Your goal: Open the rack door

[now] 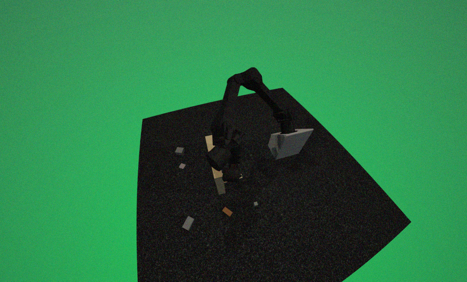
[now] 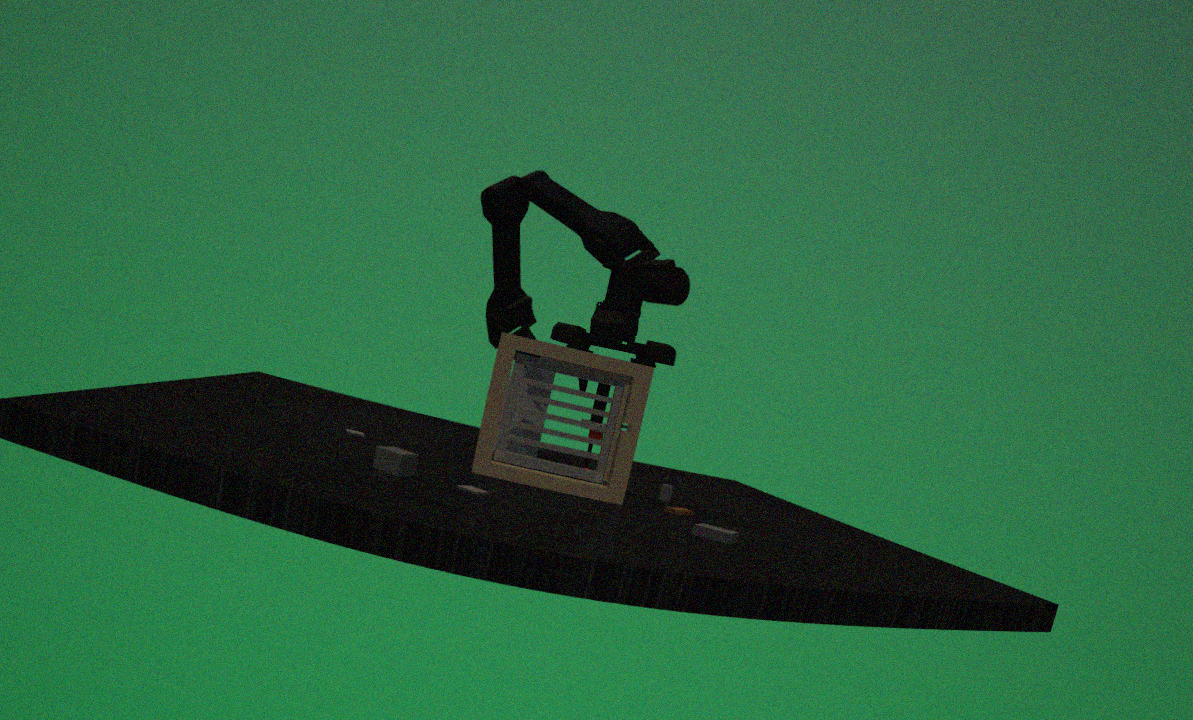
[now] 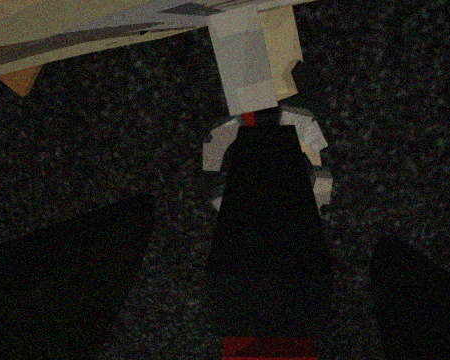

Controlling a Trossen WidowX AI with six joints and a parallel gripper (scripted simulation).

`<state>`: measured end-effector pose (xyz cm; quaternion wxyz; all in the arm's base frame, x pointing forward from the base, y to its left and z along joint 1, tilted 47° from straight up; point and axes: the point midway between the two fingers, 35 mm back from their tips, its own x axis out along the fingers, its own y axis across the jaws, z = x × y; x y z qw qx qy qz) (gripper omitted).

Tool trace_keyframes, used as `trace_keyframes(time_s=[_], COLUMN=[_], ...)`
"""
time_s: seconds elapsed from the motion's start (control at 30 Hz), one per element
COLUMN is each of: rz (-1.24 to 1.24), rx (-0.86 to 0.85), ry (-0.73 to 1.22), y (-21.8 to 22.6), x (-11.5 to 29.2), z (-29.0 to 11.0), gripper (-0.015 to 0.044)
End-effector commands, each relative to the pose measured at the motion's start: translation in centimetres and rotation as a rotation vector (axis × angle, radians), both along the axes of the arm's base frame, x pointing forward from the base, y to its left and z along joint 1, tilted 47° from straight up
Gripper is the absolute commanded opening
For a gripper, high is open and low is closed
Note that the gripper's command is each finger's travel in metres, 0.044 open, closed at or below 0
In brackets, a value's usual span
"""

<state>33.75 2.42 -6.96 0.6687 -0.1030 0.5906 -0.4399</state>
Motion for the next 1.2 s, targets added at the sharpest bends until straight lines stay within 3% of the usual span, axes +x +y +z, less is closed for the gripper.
trace_keyframes(time_s=[0.0,0.77,1.17], rz=[-0.134,-0.922,-0.945], rx=[-0.019,-0.114,-0.117], ry=[-0.139,-0.944,-0.968], y=[-0.08,-0.1,-0.1], x=[0.06,0.09,0.09], z=[0.0,0.0,0.0], gripper=[0.0298,0.0298,0.0278])
